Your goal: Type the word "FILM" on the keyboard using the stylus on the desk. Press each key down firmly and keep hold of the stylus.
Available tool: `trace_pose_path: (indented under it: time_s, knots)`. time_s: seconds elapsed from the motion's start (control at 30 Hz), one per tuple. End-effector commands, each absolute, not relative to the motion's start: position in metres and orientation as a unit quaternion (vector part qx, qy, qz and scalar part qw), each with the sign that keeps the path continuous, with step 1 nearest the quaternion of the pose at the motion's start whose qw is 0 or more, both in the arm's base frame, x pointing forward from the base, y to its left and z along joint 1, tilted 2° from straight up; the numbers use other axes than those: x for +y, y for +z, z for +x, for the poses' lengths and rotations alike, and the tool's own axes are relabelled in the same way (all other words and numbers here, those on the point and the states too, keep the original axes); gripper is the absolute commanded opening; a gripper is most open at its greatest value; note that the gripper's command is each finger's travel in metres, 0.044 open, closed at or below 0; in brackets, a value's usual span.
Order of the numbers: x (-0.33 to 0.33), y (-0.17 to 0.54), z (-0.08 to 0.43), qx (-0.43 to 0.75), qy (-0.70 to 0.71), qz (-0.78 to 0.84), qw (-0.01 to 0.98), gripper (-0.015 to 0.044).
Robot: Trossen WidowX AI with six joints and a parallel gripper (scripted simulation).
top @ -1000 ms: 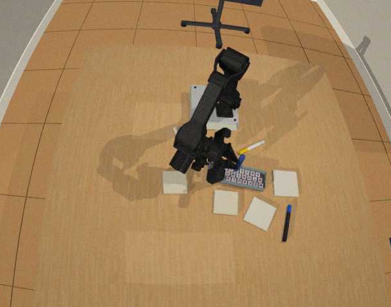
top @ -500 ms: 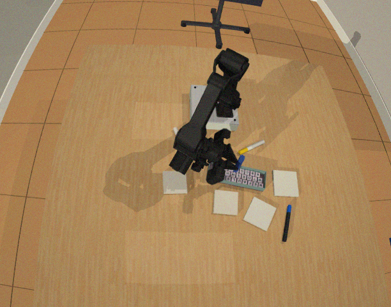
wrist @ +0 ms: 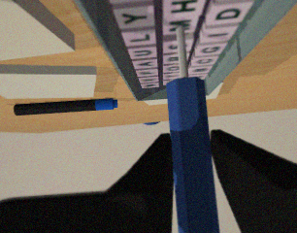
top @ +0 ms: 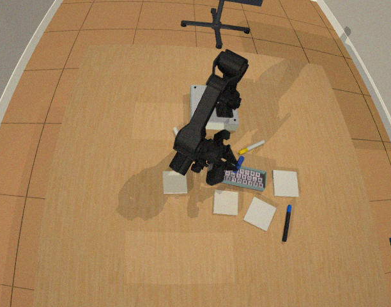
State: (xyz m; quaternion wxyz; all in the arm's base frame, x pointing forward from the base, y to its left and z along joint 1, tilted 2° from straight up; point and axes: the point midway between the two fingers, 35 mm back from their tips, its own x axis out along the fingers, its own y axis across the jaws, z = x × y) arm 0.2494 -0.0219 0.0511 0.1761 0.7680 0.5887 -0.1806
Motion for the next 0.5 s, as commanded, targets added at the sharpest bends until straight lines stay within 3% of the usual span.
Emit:
trace_pose_path:
  time_s: [0.0, 0.47]
  knots:
    - [-0.022, 0.048, 0.249, 0.59, -0.181, 0.767, 0.177, 0.0081]
    - [-0.022, 0.063, 0.249, 0.59, -0.181, 0.767, 0.177, 0.0081]
